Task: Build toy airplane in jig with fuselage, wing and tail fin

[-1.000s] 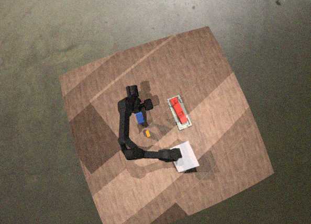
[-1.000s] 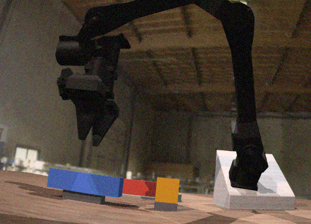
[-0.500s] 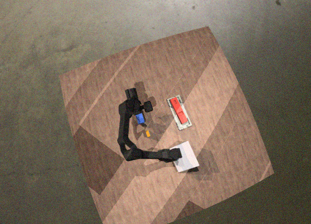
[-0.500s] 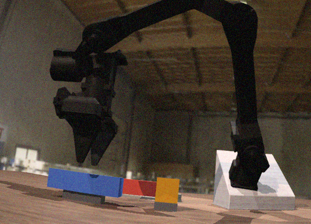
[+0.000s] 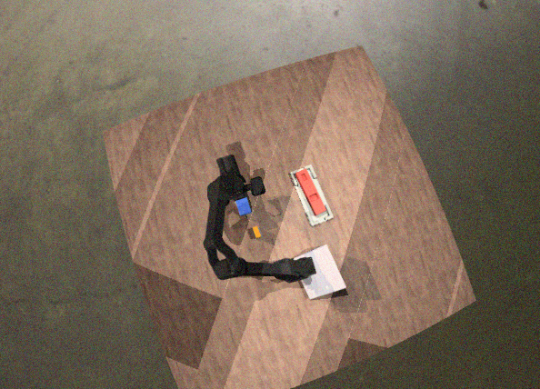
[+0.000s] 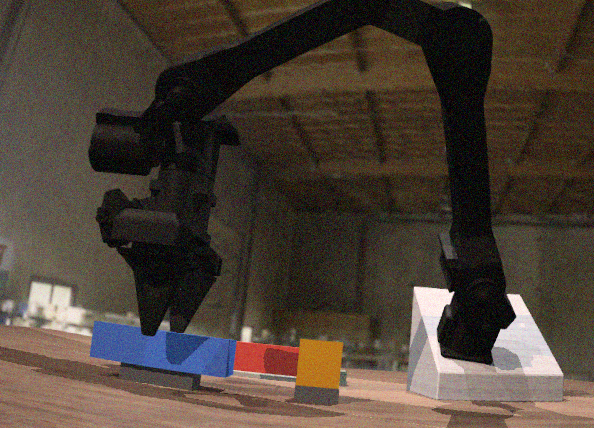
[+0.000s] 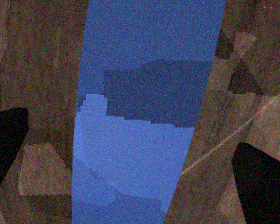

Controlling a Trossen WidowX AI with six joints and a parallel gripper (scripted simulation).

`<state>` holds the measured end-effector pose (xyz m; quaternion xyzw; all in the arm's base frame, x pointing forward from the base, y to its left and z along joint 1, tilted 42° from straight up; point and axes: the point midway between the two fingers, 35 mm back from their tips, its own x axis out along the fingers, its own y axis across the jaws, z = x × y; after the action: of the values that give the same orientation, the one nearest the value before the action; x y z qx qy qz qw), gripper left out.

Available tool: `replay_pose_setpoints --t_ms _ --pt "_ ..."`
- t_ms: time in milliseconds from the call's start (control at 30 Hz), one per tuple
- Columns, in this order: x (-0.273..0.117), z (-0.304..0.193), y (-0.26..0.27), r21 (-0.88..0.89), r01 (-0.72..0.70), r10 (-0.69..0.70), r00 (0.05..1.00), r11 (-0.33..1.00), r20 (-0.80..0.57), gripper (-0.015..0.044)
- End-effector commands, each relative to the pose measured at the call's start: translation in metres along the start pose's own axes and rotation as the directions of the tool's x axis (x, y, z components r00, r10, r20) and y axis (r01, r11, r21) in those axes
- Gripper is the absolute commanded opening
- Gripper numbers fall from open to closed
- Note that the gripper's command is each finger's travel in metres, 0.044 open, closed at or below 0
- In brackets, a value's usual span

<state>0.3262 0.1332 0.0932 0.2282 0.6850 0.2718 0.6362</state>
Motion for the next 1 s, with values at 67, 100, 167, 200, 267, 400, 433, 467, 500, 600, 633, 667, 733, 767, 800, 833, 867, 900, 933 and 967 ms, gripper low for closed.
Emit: replay_pose_setpoints --t_ms 67,100,167,200,267,400,433,467,500,600,633,667,733,767,800,833,867,900,933,967 --pt "0.012 -0.002 0.001 0.004 -0.005 0.005 1.000 1.000 -0.006 0.0440" --pt "0.013 -0.002 0.001 0.004 -0.005 0.005 1.000 1.000 -0.006 0.0440" --pt "0.017 -0.002 0.001 0.004 -0.005 0.005 1.000 1.000 -0.007 0.0440" --pt "0.018 -0.002 0.001 0.004 -0.006 0.006 1.000 1.000 -0.007 0.0440" --pt "0.021 -0.002 0.001 0.004 -0.006 0.006 1.000 1.000 -0.007 0.0440" --pt "0.022 -0.003 0.001 0.004 -0.006 0.006 1.000 1.000 -0.007 0.0387" --pt "0.022 -0.003 0.001 0.004 -0.006 0.006 1.000 1.000 -0.007 0.0361" --pt "0.022 -0.003 0.001 0.004 -0.006 0.006 1.000 1.000 -0.007 0.0335" --pt "0.022 -0.003 0.001 0.004 -0.006 0.006 1.000 1.000 -0.007 0.0309" --pt "0.022 -0.003 0.001 0.004 -0.006 0.006 1.000 1.000 -0.007 0.0230" --pt "0.022 -0.003 0.001 0.004 -0.006 0.006 1.000 1.000 -0.007 0.0204" --pt "0.022 -0.003 0.001 0.004 -0.006 0.006 1.000 1.000 -0.007 0.0197" --pt "0.022 -0.003 0.001 0.004 -0.006 0.006 1.000 1.000 -0.007 0.0184" --pt "0.022 -0.003 0.001 0.004 -0.006 0.006 1.000 1.000 -0.007 0.0177" --pt "0.022 -0.003 0.001 0.004 -0.006 0.006 1.000 1.000 -0.007 0.0170" --pt "0.022 -0.003 0.001 0.004 -0.006 0.006 1.000 1.000 -0.007 0.0164" --pt "0.022 -0.003 0.001 0.004 -0.006 0.006 1.000 1.000 -0.007 0.0157" --pt "0.022 -0.003 0.001 0.004 -0.006 0.006 1.000 1.000 -0.007 0.0150" --pt "0.022 -0.003 0.001 0.004 -0.006 0.006 1.000 1.000 -0.007 0.0124" --pt "0.022 -0.002 0.001 0.004 -0.006 0.006 1.000 1.000 -0.007 0.0098"
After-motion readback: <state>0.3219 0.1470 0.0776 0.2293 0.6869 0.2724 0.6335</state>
